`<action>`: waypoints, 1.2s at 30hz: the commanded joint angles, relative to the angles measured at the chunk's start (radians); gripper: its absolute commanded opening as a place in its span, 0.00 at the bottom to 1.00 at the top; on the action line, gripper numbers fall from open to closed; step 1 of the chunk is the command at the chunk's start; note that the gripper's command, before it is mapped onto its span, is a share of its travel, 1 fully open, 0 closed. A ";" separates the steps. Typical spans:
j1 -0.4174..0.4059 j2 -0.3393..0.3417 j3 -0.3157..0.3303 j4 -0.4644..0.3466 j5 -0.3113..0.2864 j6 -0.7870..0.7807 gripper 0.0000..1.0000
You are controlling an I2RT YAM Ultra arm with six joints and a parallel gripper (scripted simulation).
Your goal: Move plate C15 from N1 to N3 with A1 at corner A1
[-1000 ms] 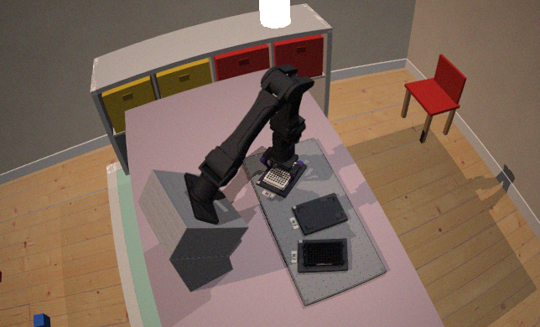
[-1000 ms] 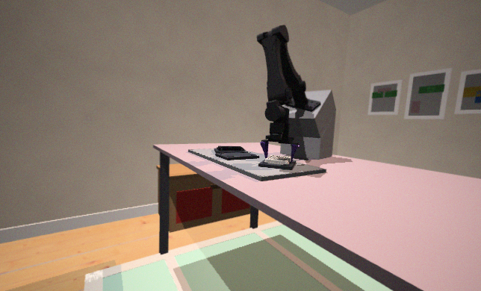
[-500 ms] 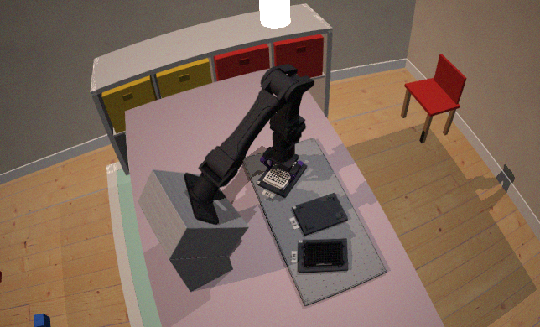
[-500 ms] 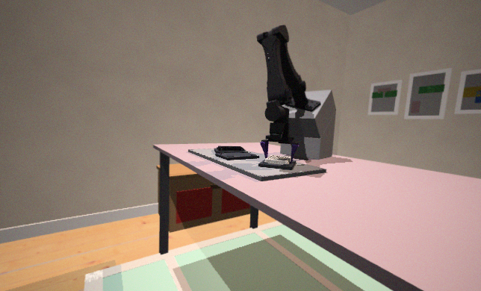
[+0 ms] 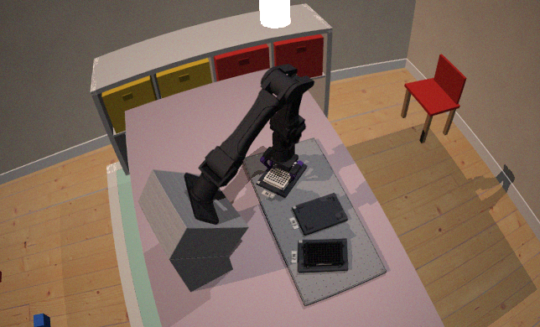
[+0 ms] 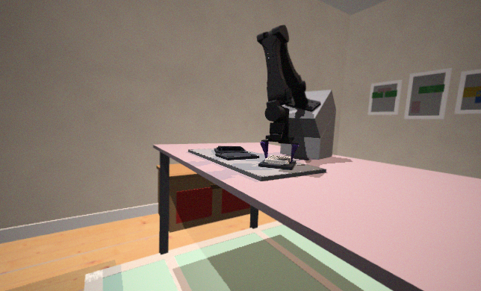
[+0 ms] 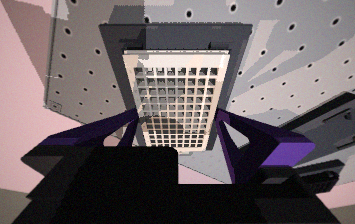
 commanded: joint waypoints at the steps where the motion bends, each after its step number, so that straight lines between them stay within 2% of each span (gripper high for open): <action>1: 0.003 -0.019 0.022 0.010 -0.006 -0.006 1.00; 5: 0.003 -0.019 0.022 0.010 -0.006 -0.006 1.00; 6: 0.003 -0.019 0.022 0.010 -0.006 -0.006 0.00; 36: 0.003 -0.019 0.022 0.008 -0.006 -0.005 0.00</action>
